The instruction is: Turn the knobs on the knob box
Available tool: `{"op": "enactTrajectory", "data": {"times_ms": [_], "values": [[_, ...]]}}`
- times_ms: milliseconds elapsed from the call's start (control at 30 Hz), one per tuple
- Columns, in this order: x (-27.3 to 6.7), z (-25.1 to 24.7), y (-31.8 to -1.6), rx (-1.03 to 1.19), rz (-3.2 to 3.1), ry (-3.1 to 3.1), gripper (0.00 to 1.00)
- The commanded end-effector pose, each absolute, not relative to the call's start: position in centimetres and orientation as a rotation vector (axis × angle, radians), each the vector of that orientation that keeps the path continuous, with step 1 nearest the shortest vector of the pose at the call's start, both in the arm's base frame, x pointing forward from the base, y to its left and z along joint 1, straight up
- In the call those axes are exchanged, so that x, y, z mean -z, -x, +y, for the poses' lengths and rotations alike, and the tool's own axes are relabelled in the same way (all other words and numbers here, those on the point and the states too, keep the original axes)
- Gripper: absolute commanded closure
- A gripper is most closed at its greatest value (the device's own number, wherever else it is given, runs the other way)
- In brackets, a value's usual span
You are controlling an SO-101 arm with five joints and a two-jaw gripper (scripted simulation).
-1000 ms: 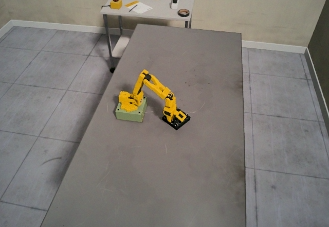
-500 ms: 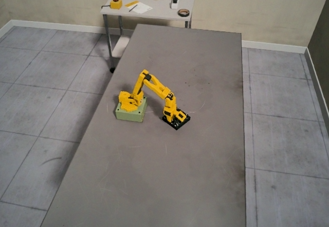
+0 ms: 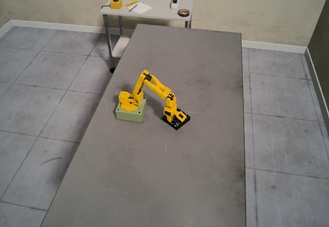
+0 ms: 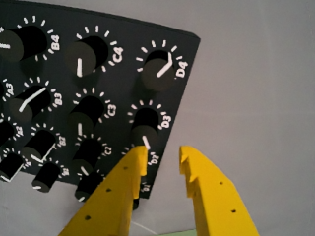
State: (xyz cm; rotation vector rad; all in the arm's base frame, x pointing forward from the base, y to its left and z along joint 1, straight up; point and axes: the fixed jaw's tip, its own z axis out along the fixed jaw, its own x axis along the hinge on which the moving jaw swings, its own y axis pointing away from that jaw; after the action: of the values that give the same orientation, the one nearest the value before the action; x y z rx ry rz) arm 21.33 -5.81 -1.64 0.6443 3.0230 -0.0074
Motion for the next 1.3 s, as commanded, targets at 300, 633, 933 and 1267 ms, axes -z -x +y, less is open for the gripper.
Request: {"op": "enactTrajectory", "data": {"times_ms": [300, 633, 933, 1267], "values": [[2.7, -5.2, -21.1, 0.000, 3.073, -0.640, 0.92], [2.5, -5.1, -21.0, 0.000, 3.073, -0.640, 0.92], [0.8, -4.7, -19.3, 0.000, 3.073, -0.640, 0.92], [-0.6, -4.1, -17.2, 0.000, 3.073, -0.640, 0.92]]}}
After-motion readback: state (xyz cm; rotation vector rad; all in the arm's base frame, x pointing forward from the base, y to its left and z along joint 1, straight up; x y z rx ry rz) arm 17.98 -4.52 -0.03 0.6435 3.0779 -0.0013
